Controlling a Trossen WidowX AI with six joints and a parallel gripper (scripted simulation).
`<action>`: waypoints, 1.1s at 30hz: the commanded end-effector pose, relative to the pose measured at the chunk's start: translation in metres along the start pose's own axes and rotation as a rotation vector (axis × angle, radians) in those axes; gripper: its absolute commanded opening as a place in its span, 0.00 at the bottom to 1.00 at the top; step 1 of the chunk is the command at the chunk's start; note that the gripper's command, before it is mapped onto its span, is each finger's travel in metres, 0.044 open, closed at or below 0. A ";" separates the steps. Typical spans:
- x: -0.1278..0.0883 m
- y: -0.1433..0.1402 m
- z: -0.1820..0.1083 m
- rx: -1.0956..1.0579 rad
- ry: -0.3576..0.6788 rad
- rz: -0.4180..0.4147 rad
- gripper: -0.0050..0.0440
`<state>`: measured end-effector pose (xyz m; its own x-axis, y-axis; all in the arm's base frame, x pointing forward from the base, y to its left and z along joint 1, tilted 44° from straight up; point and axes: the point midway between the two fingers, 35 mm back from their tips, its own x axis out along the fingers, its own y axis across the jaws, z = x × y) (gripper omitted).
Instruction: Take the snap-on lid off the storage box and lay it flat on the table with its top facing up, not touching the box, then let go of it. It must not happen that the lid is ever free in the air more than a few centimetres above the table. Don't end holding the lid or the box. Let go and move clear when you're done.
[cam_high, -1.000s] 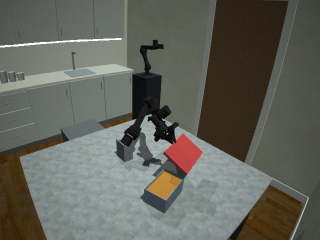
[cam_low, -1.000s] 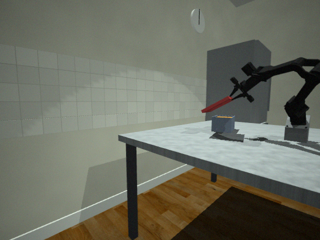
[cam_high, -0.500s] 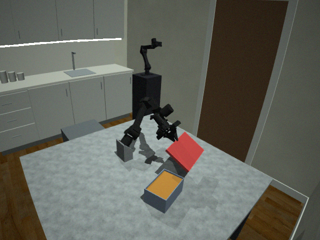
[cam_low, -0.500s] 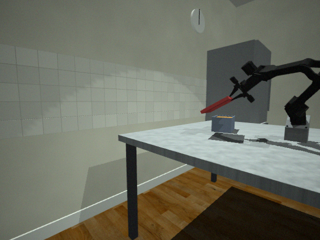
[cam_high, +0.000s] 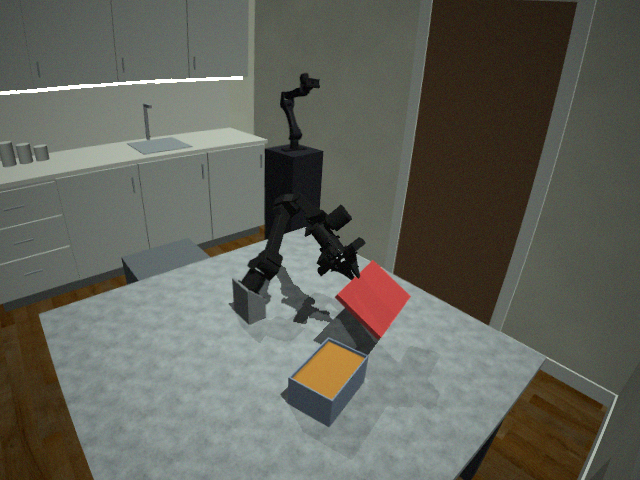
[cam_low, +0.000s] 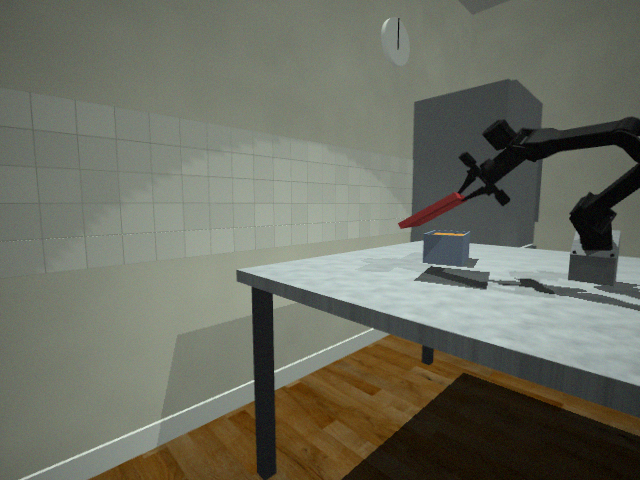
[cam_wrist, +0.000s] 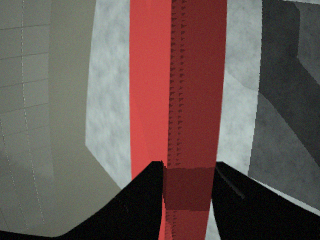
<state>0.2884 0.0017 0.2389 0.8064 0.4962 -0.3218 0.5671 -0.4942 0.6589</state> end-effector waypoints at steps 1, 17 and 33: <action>-0.002 0.003 -0.009 -0.009 -0.005 0.011 0.00; -0.003 0.001 -0.041 -0.009 -0.005 0.011 0.00; -0.004 0.000 -0.073 -0.009 -0.005 0.011 0.00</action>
<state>0.2738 0.0489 0.2823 0.8049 0.4969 -0.3245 0.5691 -0.4912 0.6594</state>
